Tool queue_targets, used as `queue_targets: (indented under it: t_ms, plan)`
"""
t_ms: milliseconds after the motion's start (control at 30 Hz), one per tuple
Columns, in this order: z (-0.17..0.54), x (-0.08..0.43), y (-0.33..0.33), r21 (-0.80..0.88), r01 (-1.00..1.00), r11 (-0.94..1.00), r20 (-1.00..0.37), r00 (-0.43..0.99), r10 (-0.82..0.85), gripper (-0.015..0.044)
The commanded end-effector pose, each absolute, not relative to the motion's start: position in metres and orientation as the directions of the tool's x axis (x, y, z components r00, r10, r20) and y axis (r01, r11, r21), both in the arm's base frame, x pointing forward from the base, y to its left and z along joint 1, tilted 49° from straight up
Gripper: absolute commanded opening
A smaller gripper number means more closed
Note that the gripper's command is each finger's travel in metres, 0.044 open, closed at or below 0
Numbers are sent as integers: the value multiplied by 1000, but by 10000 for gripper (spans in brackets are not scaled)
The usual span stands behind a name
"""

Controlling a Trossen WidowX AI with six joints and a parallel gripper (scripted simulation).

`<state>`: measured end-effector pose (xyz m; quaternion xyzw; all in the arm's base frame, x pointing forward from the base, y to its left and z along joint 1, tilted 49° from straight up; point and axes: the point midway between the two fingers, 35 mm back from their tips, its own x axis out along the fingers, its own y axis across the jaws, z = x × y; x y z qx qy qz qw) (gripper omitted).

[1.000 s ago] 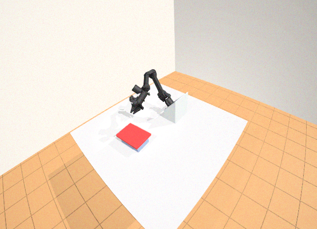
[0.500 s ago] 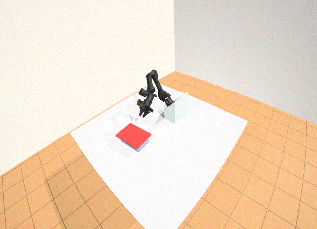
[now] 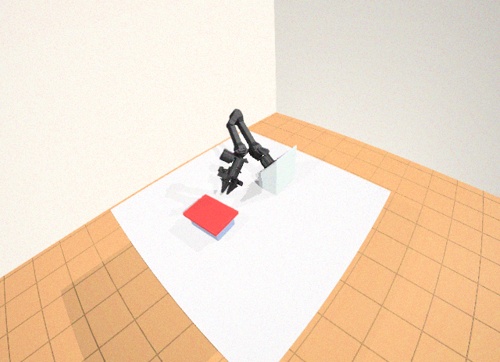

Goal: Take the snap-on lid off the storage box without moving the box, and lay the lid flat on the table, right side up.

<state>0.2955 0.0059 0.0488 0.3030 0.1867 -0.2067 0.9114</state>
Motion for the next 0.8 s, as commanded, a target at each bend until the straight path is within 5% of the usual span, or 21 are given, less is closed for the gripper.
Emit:
queue_targets:
  t_ms: [0, 767]
  plan:
    - [46, 299, 5, 470, 488, 735, -468, 844, -261, 235]
    - [32, 329, -4, 469, 489, 736, -469, 844, -262, 235]
